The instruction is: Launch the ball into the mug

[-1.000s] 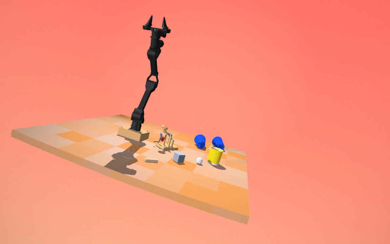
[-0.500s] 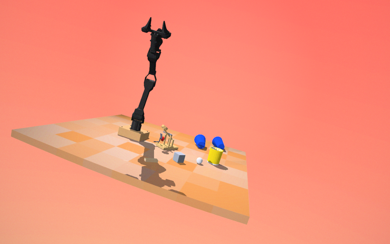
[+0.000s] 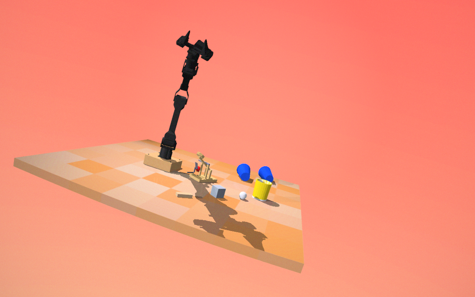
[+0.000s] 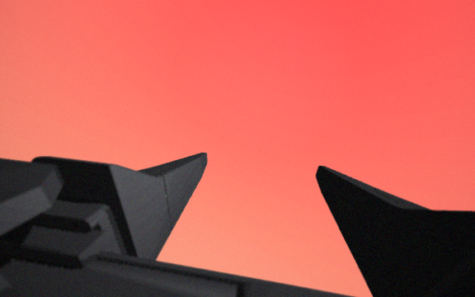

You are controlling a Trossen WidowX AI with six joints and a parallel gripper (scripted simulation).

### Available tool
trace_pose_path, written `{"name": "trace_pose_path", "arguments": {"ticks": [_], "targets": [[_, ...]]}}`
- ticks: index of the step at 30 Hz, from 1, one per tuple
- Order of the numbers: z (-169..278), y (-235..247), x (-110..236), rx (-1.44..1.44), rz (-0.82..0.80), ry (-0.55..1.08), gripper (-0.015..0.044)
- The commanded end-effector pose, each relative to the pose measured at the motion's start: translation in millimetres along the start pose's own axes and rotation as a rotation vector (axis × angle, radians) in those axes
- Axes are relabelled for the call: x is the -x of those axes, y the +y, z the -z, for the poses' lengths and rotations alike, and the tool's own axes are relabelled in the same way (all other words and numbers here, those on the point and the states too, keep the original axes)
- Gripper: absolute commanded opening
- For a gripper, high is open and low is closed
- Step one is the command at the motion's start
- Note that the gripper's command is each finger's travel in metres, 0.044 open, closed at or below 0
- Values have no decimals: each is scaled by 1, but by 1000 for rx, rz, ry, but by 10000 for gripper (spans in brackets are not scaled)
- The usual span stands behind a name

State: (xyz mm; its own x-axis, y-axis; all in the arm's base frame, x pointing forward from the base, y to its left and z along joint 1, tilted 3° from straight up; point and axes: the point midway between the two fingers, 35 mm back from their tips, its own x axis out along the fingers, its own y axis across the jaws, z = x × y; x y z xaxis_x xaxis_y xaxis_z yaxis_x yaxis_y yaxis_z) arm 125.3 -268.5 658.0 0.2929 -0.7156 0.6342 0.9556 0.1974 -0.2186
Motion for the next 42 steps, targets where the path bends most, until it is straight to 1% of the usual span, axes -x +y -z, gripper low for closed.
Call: {"name": "trace_pose_path", "arguments": {"ticks": [1,10,20,30,42], "targets": [[18,21,0,21,-63,62,440],[72,84,10,71,-260,236,440],[122,156,43,145,-510,398,440],[161,222,96,236,-785,527,440],[193,284,180,366,-1141,634,440]]}}
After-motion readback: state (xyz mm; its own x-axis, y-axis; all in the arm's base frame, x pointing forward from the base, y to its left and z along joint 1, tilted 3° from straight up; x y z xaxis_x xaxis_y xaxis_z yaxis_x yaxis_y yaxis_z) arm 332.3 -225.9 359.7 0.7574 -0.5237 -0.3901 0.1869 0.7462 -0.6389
